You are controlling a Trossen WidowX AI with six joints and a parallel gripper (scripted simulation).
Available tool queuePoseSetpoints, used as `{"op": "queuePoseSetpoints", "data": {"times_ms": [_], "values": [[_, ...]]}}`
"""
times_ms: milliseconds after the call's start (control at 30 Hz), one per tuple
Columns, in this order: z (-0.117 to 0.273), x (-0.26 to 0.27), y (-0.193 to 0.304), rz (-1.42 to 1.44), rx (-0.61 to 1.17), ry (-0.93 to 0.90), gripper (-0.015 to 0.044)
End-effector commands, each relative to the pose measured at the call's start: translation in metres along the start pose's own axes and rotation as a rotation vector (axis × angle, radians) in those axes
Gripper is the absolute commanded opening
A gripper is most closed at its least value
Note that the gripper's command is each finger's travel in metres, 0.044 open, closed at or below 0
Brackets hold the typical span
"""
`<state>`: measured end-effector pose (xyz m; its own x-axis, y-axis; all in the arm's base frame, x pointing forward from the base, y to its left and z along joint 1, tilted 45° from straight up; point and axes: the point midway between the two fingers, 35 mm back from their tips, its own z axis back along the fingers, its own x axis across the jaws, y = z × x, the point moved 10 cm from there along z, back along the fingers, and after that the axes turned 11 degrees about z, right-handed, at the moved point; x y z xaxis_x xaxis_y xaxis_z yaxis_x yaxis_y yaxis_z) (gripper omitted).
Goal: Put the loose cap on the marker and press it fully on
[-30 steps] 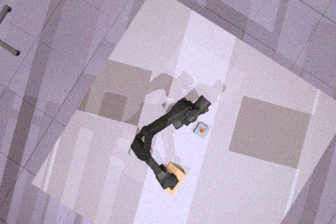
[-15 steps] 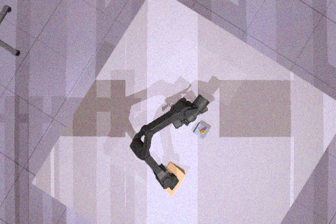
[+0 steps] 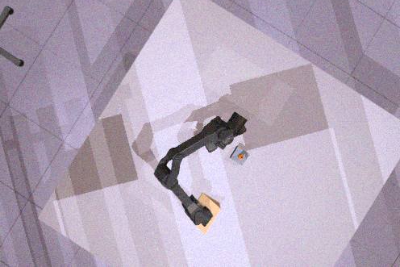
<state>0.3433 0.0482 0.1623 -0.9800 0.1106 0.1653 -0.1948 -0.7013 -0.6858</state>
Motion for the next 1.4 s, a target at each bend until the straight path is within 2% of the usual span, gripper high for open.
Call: {"op": "queuePoseSetpoints", "data": {"times_ms": [0, 300, 400, 767, 867, 900, 1367], "values": [[-0.011, 0.002, 0.001, -0.012, -0.001, -0.015, 0.0238], [-0.018, 0.003, 0.001, -0.011, -0.002, -0.015, 0.0238], [-0.018, 0.003, 0.001, -0.011, -0.002, -0.015, 0.0159], [-0.018, 0.001, 0.001, -0.011, -0.002, -0.015, 0.0086], [-0.014, 0.001, 0.001, -0.011, -0.001, -0.015, 0.0007], [-0.011, 0.000, 0.001, -0.011, -0.001, -0.015, 0.0000], [0.026, -0.001, 0.001, -0.012, 0.002, -0.014, 0.0000]]}}
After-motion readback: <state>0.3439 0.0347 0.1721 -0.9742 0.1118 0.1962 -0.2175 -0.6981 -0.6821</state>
